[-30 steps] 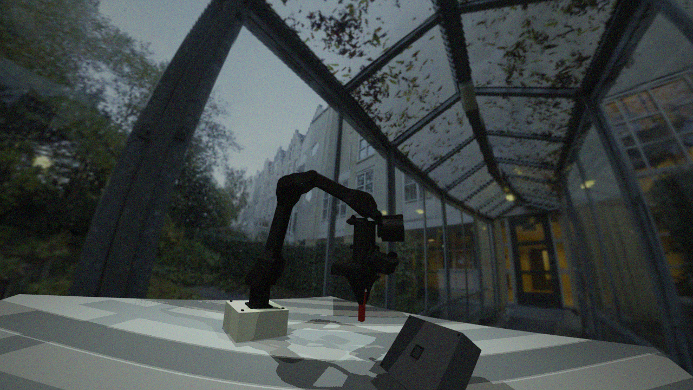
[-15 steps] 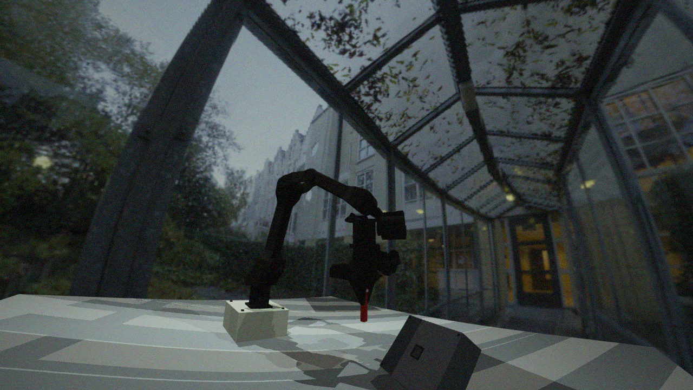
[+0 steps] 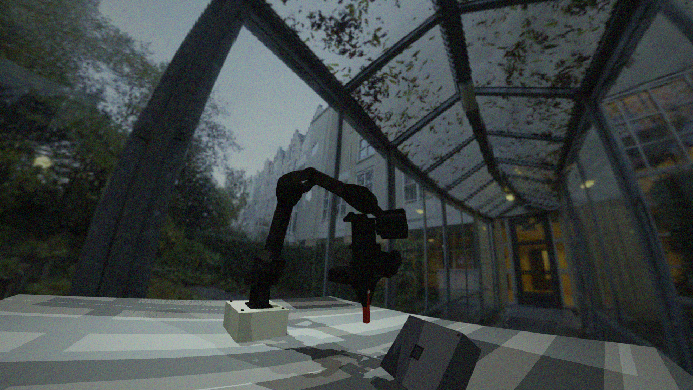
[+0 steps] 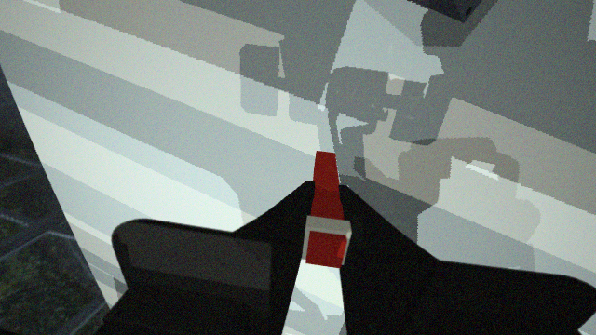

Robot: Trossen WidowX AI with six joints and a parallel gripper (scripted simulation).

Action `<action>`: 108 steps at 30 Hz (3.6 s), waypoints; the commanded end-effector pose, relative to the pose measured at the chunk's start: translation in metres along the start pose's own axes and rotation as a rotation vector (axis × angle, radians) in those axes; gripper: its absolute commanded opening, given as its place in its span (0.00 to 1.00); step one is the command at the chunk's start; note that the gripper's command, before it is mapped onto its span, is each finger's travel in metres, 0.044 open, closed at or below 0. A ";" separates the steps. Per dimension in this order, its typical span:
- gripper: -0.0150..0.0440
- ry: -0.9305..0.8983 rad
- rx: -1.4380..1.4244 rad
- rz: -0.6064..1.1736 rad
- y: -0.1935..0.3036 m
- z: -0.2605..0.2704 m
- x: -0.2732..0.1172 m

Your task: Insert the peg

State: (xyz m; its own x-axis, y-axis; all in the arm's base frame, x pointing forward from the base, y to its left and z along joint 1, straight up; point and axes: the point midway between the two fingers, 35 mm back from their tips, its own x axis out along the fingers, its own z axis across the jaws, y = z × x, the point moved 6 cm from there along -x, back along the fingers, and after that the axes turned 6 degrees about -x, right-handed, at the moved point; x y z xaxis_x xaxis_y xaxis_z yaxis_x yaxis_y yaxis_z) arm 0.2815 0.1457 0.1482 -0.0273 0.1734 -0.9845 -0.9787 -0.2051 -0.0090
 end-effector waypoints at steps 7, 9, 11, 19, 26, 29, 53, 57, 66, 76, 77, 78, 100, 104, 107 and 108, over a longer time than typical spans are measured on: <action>0.25 -0.049 0.027 0.010 -0.008 -0.010 0.003; 0.25 -0.059 0.033 0.009 -0.009 -0.012 0.003; 0.25 -0.069 0.038 0.009 -0.011 -0.014 0.003; 0.25 -0.109 0.061 0.004 -0.016 -0.023 0.002; 0.25 -0.144 0.081 -0.002 -0.021 -0.031 0.001; 0.25 -0.159 0.090 -0.005 -0.023 -0.034 0.000; 0.25 -0.278 0.154 -0.039 -0.037 -0.064 -0.004; 0.25 -0.297 0.165 -0.047 -0.039 -0.069 -0.005; 0.25 -0.341 0.188 -0.066 -0.043 -0.082 -0.008; 0.25 -0.389 0.213 -0.091 -0.047 -0.096 -0.010; 0.25 -0.394 0.215 -0.093 -0.048 -0.097 -0.010; 0.25 -0.398 0.217 -0.096 -0.048 -0.099 -0.011; 0.25 -0.500 0.269 -0.162 -0.055 -0.131 -0.017; 0.25 -0.518 0.277 -0.176 -0.056 -0.138 -0.019; 0.25 -0.531 0.284 -0.187 -0.056 -0.142 -0.020; 0.25 -0.536 0.286 -0.190 -0.056 -0.144 -0.020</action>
State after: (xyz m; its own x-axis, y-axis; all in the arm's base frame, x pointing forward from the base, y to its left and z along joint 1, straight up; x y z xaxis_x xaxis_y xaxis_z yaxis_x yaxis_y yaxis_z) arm 0.3641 0.0189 0.1474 0.1261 0.6422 -0.7561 -0.9905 0.1231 -0.0606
